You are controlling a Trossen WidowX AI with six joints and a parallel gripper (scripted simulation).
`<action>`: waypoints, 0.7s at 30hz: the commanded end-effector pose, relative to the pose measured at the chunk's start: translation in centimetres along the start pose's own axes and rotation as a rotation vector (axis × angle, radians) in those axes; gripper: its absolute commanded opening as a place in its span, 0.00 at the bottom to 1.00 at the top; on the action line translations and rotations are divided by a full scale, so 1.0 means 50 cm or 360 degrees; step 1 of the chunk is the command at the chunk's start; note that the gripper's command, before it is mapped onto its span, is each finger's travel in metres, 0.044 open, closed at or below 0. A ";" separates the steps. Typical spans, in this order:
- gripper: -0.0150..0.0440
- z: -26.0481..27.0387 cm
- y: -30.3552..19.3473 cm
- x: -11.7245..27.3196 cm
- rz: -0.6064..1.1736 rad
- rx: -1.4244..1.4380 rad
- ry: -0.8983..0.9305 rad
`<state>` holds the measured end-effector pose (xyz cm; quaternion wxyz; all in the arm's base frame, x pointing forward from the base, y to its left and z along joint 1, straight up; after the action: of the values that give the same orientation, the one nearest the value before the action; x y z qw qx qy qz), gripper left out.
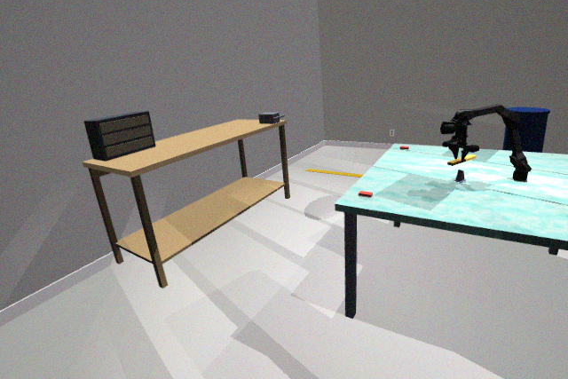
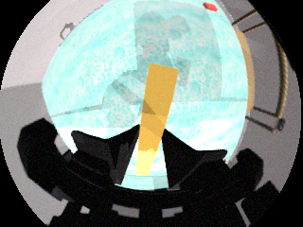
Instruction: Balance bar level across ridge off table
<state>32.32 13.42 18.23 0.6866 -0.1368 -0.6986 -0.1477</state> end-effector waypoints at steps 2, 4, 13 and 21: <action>0.25 0.005 0.010 0.002 -0.0006 -0.0003 -0.0012; 0.25 0.005 0.011 -0.003 -0.0006 -0.0003 -0.0012; 0.25 0.006 0.014 -0.031 -0.0006 -0.0003 -0.0012; 0.25 0.006 0.012 -0.057 -0.0006 -0.0003 -0.0012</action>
<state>32.43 14.23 15.91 0.6833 -0.1342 -0.7020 -0.1493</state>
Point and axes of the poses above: the point midway between the two fingers, 35 mm back from their tips, its own x axis back along the fingers, its own z axis across the jaws, y = z × x, the point moved 2 cm from there along x, back along the fingers, and after that the axes turned 7 degrees about x, right-handed, at the moved point
